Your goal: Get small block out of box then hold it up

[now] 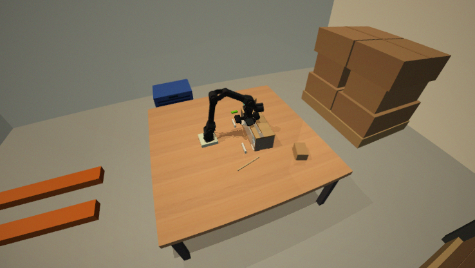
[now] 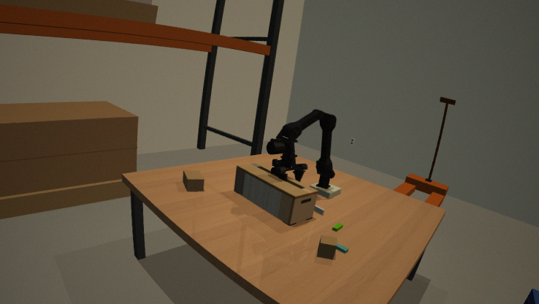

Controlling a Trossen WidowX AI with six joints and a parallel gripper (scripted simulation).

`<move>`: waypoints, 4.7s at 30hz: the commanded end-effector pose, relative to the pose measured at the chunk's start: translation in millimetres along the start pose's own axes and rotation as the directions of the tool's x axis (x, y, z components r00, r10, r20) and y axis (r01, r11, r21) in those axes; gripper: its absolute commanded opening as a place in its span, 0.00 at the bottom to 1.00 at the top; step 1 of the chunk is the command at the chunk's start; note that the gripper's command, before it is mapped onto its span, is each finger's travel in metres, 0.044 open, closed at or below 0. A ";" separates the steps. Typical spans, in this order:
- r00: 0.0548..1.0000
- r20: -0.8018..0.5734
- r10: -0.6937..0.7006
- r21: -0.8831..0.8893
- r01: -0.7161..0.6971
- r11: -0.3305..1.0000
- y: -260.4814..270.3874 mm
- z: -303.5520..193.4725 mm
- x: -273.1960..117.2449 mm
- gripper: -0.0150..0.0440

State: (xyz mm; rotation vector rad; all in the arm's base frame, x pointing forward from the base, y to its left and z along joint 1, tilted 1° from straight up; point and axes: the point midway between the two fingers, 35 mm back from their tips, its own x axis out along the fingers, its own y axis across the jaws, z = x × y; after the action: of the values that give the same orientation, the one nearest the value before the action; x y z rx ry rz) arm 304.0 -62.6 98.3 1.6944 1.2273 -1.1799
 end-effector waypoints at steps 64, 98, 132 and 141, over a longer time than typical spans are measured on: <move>1.000 -0.012 0.003 0.005 -0.003 1.000 1.3 -83.7 27.5 0.93; 0.990 0.092 0.111 -0.983 0.072 0.170 -11.5 -124.6 -29.0 0.74; 0.905 0.269 0.329 0.776 -0.001 -0.631 -36.4 -148.9 -27.1 0.74; 0.876 0.288 0.387 0.958 -0.260 -0.124 -41.9 -154.7 -29.0 0.74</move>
State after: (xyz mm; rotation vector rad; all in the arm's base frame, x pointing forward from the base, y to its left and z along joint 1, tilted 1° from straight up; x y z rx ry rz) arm 308.0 76.2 162.6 3.0815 -1.6699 -2.1499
